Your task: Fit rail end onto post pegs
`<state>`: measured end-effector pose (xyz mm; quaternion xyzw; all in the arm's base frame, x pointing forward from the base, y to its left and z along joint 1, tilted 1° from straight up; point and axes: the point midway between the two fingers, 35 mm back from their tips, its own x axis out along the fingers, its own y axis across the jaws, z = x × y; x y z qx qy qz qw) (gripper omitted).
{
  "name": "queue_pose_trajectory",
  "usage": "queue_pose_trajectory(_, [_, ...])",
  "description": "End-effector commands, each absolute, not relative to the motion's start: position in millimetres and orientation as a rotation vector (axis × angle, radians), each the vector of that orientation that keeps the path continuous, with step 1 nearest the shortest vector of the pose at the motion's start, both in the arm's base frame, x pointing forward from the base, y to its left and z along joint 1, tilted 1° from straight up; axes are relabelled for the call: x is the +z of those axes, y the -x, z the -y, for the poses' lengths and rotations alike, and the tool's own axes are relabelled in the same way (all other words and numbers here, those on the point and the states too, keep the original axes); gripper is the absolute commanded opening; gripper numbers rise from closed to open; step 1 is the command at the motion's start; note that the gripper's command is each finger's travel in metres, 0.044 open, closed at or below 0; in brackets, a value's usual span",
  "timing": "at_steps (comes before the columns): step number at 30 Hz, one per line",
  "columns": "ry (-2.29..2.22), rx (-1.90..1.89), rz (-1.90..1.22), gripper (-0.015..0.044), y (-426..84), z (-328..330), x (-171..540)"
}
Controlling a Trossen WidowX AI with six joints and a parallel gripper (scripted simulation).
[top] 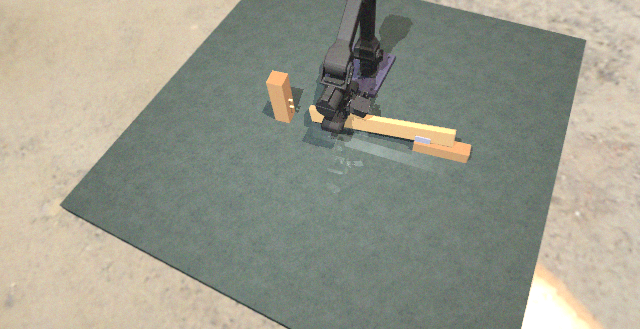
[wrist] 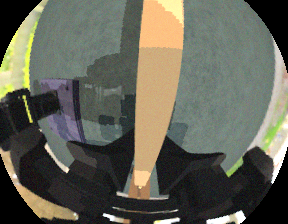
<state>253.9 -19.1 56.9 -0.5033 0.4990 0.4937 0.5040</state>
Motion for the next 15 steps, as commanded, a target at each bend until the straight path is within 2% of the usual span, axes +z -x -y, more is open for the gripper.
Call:
queue_pose_trajectory(1, [1.224, 1.184, -1.187, 0.0, -258.5, 18.5, 63.7])
queue_pose_trajectory(15, [1.224, 1.184, -1.187, 0.0, -259.6, 18.5, 70.8])
